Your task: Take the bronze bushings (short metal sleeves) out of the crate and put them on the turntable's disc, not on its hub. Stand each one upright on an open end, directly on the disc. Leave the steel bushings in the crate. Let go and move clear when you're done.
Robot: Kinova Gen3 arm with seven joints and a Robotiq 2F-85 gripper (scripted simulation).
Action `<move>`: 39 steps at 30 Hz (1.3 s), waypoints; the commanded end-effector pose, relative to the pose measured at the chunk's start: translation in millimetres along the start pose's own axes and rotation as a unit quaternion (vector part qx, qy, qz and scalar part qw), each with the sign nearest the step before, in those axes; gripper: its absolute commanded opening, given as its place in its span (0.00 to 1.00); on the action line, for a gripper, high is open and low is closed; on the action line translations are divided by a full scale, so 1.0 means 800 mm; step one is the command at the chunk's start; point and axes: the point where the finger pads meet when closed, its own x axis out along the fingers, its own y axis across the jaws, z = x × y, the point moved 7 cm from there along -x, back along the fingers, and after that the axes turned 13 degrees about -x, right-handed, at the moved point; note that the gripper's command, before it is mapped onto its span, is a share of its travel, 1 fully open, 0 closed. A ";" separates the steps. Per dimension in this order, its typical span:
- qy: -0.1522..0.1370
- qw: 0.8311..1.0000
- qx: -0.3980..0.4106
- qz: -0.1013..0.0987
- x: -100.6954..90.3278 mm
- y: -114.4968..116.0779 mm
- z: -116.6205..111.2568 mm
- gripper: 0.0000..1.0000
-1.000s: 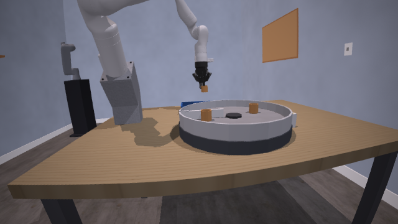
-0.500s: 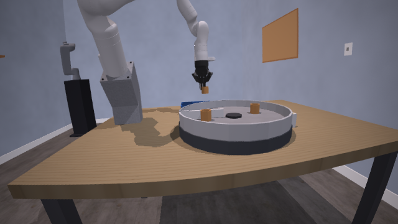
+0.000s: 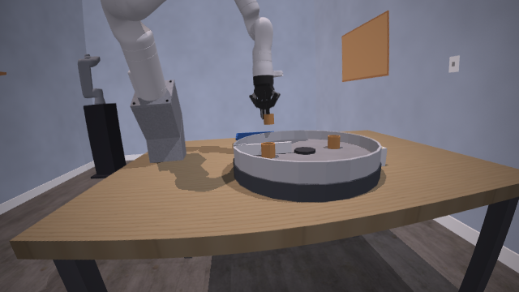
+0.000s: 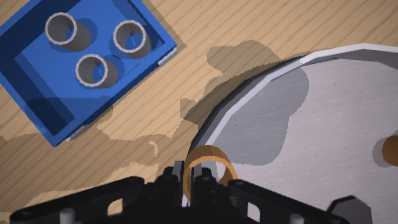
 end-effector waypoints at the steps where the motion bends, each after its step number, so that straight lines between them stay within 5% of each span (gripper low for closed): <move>1: 0.003 1.000 0.014 -0.008 -0.005 0.014 0.030 0.00; 7: 0.003 1.000 0.014 -0.008 -0.004 0.036 0.079 0.00; 19: 0.003 1.000 0.014 -0.008 -0.003 0.060 0.131 0.00; 39: 0.003 1.000 0.014 -0.008 -0.003 0.067 0.147 0.00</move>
